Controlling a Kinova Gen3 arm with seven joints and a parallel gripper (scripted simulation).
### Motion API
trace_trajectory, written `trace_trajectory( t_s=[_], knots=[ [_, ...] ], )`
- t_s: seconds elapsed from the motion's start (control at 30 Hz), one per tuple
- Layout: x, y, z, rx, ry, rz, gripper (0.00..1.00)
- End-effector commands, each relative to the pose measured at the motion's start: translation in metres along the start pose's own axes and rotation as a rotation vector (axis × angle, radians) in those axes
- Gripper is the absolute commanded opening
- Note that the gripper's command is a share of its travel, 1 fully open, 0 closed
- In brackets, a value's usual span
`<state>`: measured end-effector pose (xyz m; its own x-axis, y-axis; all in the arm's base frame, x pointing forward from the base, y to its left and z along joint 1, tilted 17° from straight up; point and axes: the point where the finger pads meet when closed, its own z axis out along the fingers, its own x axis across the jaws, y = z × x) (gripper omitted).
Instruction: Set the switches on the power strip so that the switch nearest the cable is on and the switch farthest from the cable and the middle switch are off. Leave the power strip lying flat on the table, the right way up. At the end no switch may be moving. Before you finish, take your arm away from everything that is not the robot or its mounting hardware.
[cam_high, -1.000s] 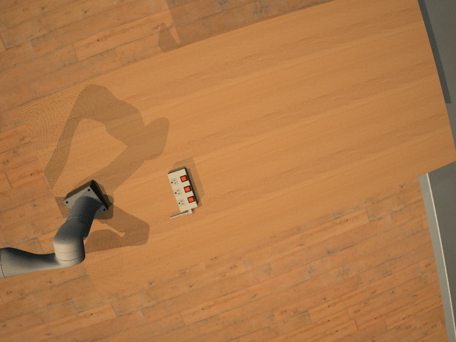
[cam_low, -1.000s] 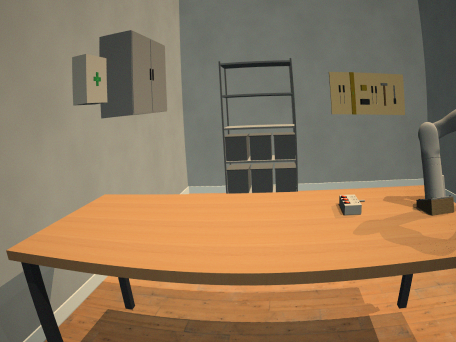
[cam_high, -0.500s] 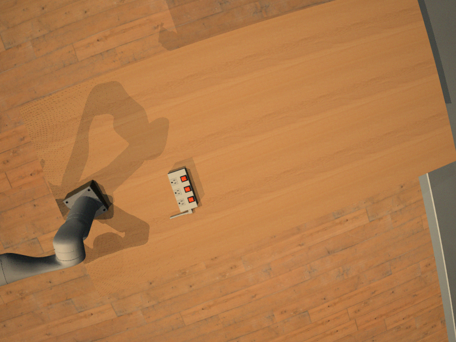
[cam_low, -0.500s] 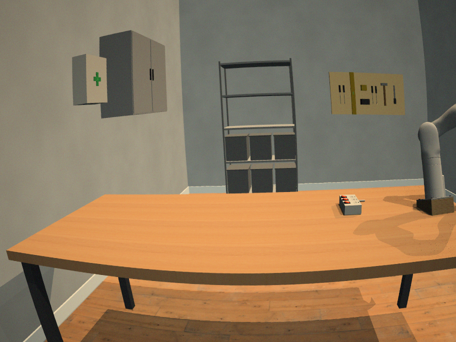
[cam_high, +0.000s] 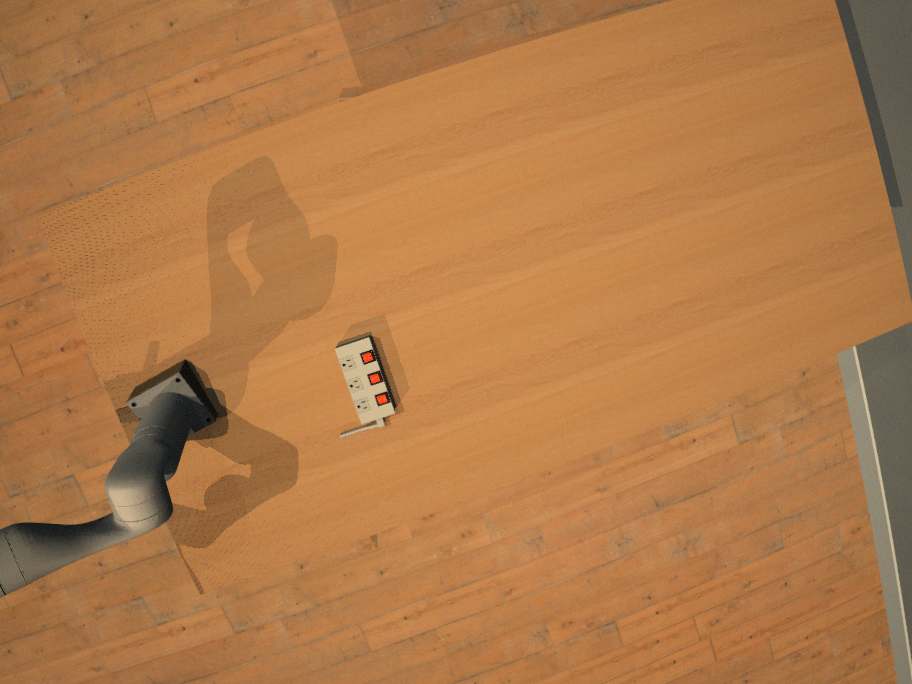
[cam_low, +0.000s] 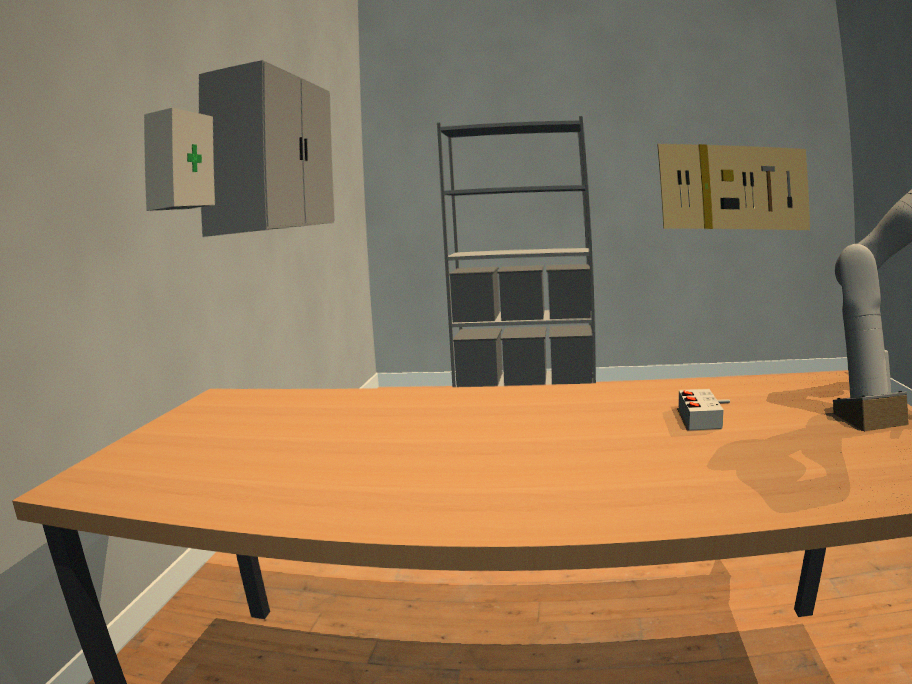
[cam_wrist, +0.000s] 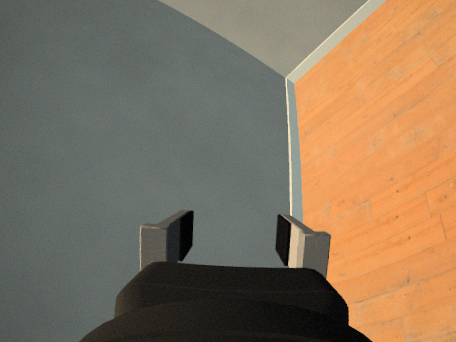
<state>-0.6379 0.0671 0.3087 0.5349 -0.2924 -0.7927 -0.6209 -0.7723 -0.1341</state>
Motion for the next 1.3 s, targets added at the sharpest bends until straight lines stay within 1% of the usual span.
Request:
trace_trajectory(
  t_s=[0.0, 0.17, 0.2, 0.4, 0.43, 0.63, 0.67, 0.9, 0.93, 1.13, 1.17, 1.27],
  knots=[
    [-0.01, 0.013, -0.023, -0.034, -0.021, 0.003, 1.0],
    [-0.01, 0.013, -0.023, -0.034, -0.021, 0.003, 1.0],
    [-0.008, 0.026, -0.043, -0.079, -0.009, 0.002, 1.0],
    [-0.008, 0.026, -0.043, -0.079, -0.009, 0.002, 1.0],
    [-0.006, 0.039, -0.064, -0.125, 0.002, 0.001, 1.0],
    [-0.006, 0.039, -0.064, -0.125, 0.002, 0.001, 1.0],
    [-0.004, 0.052, -0.086, -0.172, 0.014, -0.003, 1.0],
    [-0.004, 0.052, -0.086, -0.172, 0.014, -0.003, 1.0],
    [0.0, 0.064, -0.11, -0.22, 0.025, -0.008, 1.0],
    [0.0, 0.064, -0.11, -0.22, 0.025, -0.008, 1.0],
    [0.004, 0.076, -0.134, -0.269, 0.037, -0.015, 1.0],
    [0.004, 0.076, -0.134, -0.269, 0.037, -0.015, 1.0]
  ],
)
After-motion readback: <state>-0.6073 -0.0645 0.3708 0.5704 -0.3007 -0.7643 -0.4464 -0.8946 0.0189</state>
